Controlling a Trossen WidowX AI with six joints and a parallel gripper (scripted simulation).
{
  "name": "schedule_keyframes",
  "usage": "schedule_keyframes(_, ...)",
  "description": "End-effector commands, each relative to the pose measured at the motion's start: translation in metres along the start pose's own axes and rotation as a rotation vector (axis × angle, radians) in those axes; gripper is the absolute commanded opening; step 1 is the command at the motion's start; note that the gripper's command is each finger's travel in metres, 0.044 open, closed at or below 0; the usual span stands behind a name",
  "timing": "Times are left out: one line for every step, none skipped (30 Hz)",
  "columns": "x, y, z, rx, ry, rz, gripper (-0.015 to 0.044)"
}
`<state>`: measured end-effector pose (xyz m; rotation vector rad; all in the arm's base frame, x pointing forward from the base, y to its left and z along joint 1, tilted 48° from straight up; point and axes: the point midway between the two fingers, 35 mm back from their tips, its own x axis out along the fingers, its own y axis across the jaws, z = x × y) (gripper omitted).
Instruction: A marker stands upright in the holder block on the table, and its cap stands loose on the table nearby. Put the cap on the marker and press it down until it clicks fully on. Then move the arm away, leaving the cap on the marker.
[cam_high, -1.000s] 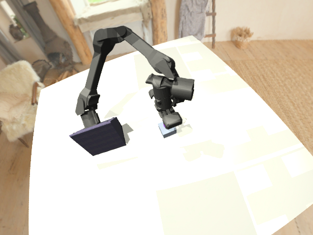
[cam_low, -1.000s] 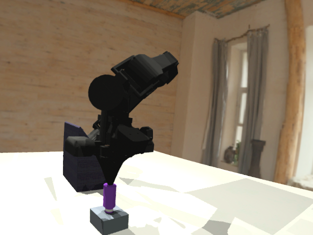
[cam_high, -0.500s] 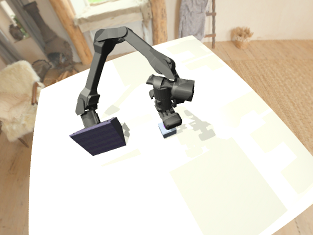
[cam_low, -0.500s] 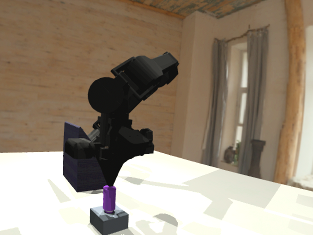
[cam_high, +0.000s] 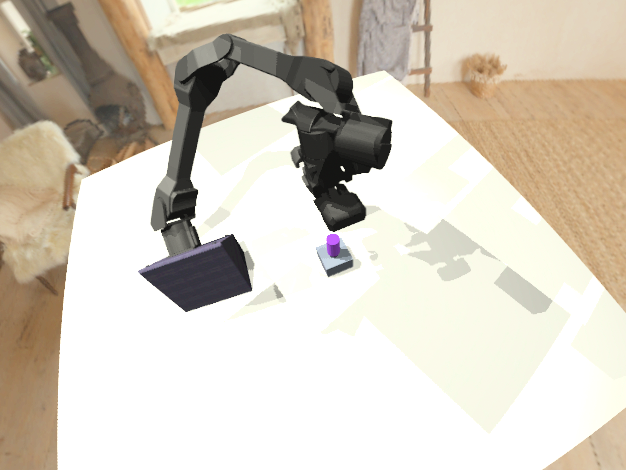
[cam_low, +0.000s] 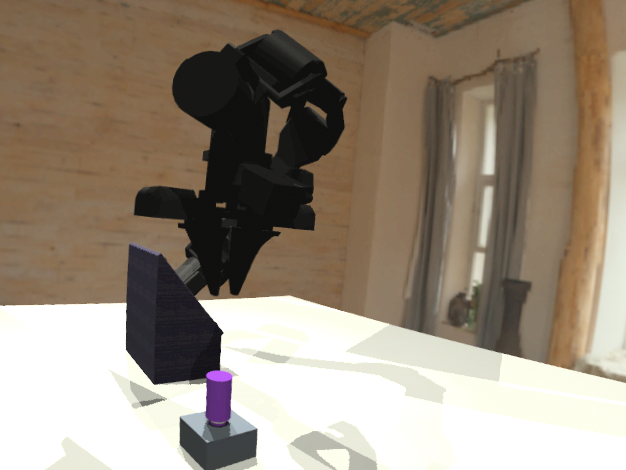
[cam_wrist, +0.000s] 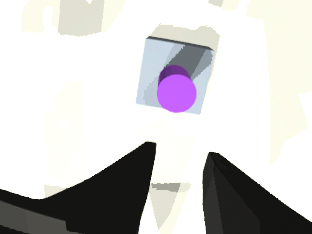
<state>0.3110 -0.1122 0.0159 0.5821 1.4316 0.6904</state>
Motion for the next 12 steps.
schedule_keyframes(-0.0013, -0.0004, -0.0005, -0.004, 0.003, -0.003, 0.0184)
schedule_keyframes(-0.0013, -0.0004, -0.0005, -0.004, 0.003, -0.003, 0.021)
schedule_keyframes(-0.0013, -0.0004, -0.0005, -0.004, 0.003, -0.003, 0.0236)
schedule_keyframes(-0.0013, -0.0004, -0.0005, -0.004, 0.003, -0.003, 0.0263)
schedule_keyframes(-0.0013, -0.0004, -0.0005, -0.004, 0.003, -0.003, 0.0289)
schedule_keyframes(-0.0013, -0.0004, -0.0005, -0.004, 0.003, -0.003, 0.0315)
schedule_keyframes(-0.0013, -0.0004, -0.0005, -0.004, 0.003, -0.003, 0.0341)
schedule_keyframes(-0.0013, -0.0004, -0.0005, -0.004, 0.003, -0.003, 0.0368)
schedule_keyframes(-0.0013, -0.0004, -0.0005, -0.004, 0.003, -0.003, 0.0394)
schedule_keyframes(-0.0013, -0.0004, -0.0005, -0.004, 0.003, -0.003, 0.042)
schedule_keyframes(-0.0013, -0.0004, -0.0005, -0.004, 0.003, -0.003, 0.044)
schedule_keyframes(-0.0013, -0.0004, -0.0005, -0.004, 0.003, -0.003, 0.044)
